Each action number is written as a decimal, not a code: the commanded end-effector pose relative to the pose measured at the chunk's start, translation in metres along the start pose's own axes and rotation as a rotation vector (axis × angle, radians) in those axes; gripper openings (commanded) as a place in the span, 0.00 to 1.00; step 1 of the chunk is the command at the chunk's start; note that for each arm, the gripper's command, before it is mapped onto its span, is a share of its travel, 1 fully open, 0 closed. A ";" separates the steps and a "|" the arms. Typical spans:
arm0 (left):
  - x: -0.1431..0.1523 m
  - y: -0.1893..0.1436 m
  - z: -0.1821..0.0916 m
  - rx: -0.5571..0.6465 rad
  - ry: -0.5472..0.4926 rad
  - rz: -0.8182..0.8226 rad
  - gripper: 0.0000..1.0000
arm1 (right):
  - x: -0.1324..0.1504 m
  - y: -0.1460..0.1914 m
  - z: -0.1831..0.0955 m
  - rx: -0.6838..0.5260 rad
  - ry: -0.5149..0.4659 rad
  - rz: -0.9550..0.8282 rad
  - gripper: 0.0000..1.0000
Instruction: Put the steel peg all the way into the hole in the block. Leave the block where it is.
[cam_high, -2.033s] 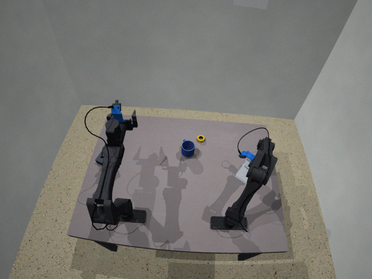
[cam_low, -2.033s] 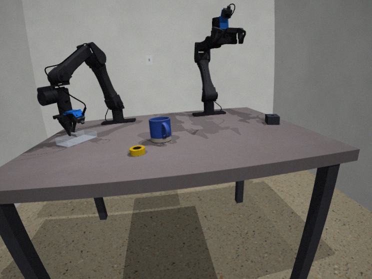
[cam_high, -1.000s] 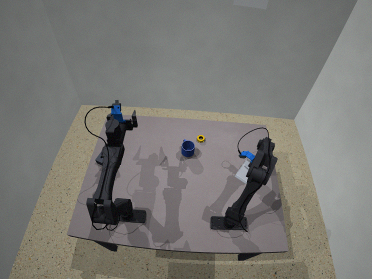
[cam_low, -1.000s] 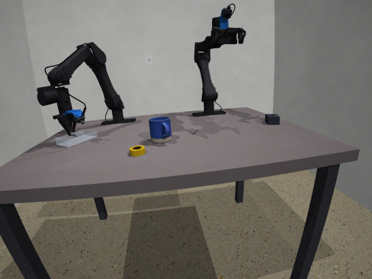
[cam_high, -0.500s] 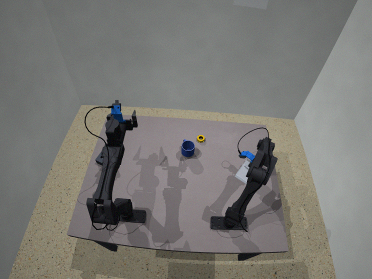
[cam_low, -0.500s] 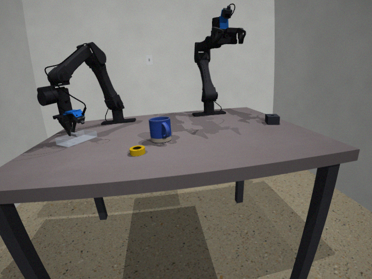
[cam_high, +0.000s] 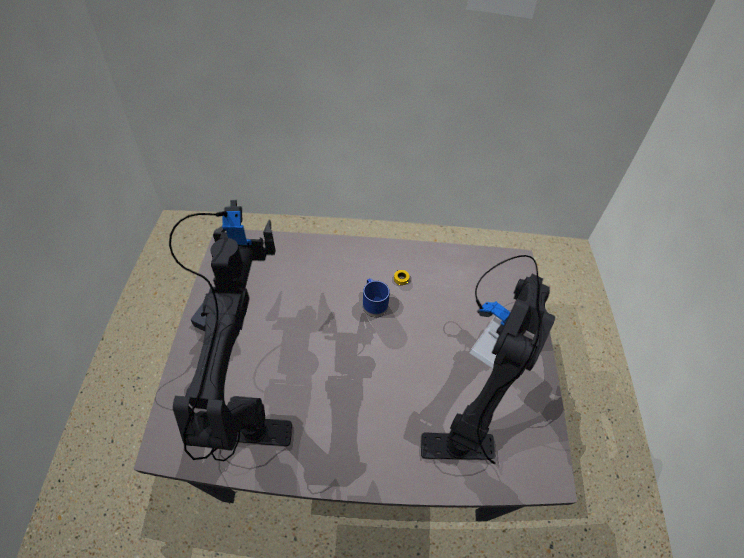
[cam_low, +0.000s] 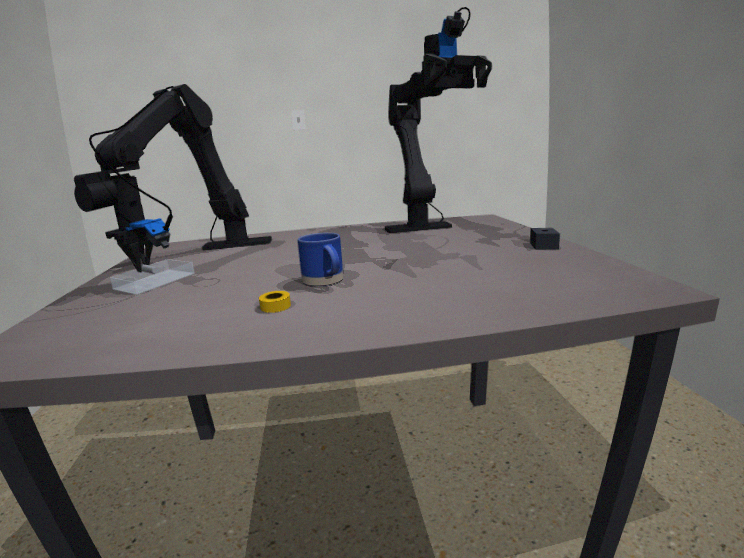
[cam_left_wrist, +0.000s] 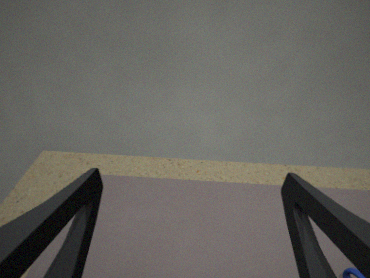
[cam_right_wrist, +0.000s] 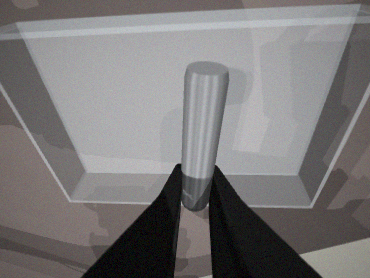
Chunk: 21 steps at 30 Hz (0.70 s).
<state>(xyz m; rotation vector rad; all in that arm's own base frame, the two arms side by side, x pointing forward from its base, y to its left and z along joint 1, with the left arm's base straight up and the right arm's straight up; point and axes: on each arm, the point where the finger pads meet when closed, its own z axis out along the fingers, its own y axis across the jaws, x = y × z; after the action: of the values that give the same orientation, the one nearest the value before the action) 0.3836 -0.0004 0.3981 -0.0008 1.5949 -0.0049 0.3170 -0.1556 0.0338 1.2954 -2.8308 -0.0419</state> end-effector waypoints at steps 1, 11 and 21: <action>-0.009 0.001 -0.002 -0.003 -0.024 0.004 1.00 | -0.002 -0.007 -0.016 0.034 -0.010 0.000 0.00; -0.009 0.001 -0.002 -0.003 -0.024 0.004 1.00 | 0.001 -0.006 -0.113 0.071 -0.032 0.002 0.00; -0.009 0.001 -0.002 -0.003 -0.024 0.004 1.00 | 0.001 -0.006 -0.107 0.053 -0.028 0.002 0.00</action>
<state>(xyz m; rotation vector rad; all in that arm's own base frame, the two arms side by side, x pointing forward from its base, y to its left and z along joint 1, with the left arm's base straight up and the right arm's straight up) 0.3836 -0.0004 0.3981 -0.0008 1.5949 -0.0049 0.3282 -0.1611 0.1313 1.3134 -2.8650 0.0317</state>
